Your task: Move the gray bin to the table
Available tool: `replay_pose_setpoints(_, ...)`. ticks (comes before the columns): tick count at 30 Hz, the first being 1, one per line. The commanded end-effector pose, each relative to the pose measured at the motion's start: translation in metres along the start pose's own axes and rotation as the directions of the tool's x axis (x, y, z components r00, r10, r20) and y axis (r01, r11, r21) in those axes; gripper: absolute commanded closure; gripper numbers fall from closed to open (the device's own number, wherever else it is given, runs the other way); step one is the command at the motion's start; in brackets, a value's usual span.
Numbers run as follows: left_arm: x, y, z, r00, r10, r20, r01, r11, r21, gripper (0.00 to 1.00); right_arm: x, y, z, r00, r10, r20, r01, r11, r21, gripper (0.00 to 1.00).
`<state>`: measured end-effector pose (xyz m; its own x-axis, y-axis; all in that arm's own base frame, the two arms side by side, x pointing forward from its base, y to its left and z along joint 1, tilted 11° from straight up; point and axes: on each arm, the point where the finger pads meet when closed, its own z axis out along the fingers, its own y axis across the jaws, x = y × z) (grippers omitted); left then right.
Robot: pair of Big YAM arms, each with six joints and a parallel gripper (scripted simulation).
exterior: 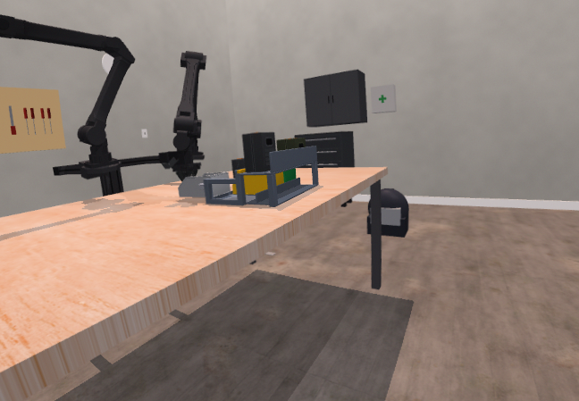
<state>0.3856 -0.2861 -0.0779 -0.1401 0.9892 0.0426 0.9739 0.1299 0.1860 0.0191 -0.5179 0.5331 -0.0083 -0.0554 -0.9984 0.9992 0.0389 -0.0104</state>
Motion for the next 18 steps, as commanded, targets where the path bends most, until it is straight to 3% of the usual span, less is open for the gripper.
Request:
replay_pose_setpoints(1,-0.0034,0.0099,0.0035,1.000,0.012,0.018,-0.012,1.000,-0.016,1.00,-0.0110,-0.0068,-0.0063,0.999,0.009,0.030,-0.010,1.000,0.015,0.00)
replay_pose_setpoints(18,-0.0040,0.0111,0.0056,1.000,0.011,0.020,-0.011,1.000,-0.019,1.00,-0.0110,-0.0068,-0.0063,0.999,0.009,0.030,-0.010,1.000,0.015,0.00)
